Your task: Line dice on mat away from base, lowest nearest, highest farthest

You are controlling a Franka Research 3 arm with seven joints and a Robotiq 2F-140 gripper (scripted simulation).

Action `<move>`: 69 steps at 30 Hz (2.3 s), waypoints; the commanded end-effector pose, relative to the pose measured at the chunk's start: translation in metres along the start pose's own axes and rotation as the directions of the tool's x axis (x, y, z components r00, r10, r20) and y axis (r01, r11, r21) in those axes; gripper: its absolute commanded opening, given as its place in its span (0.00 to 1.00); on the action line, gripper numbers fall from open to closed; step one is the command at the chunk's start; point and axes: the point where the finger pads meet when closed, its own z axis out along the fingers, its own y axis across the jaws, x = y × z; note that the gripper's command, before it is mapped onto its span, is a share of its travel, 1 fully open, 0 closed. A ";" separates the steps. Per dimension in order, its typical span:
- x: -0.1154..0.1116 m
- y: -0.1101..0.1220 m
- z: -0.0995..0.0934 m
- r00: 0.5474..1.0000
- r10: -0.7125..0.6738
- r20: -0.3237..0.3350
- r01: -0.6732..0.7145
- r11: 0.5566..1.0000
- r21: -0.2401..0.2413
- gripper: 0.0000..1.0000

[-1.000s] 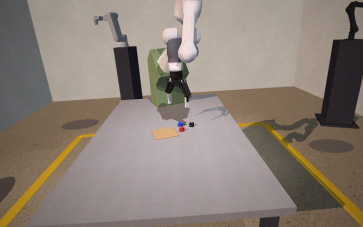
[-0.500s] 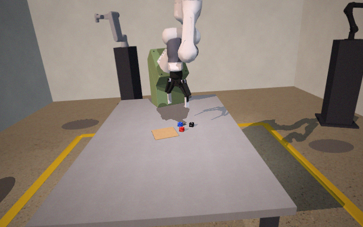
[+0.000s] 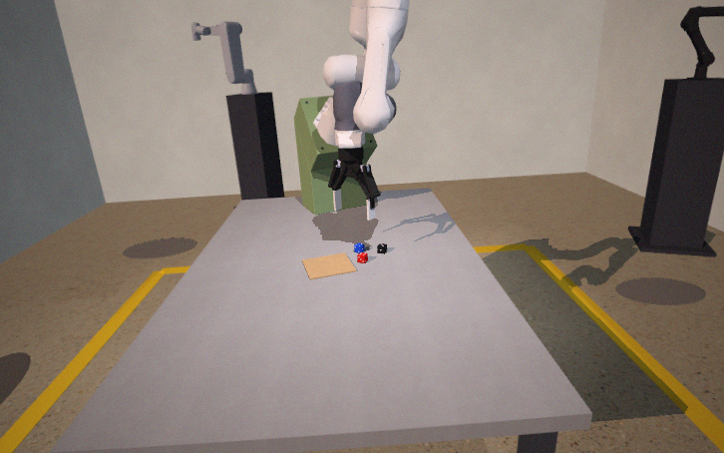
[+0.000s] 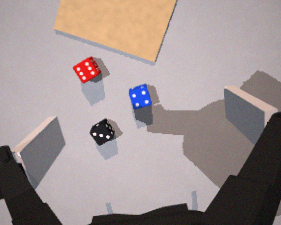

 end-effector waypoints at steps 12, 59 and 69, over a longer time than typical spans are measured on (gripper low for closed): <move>-0.006 0.000 0.069 1.000 -0.027 0.000 0.027 0.999 0.017 1.00; -0.006 0.000 0.073 1.000 -0.027 0.000 0.027 0.999 0.017 1.00; -0.001 -0.007 0.073 1.000 -0.027 0.000 0.027 0.999 0.017 1.00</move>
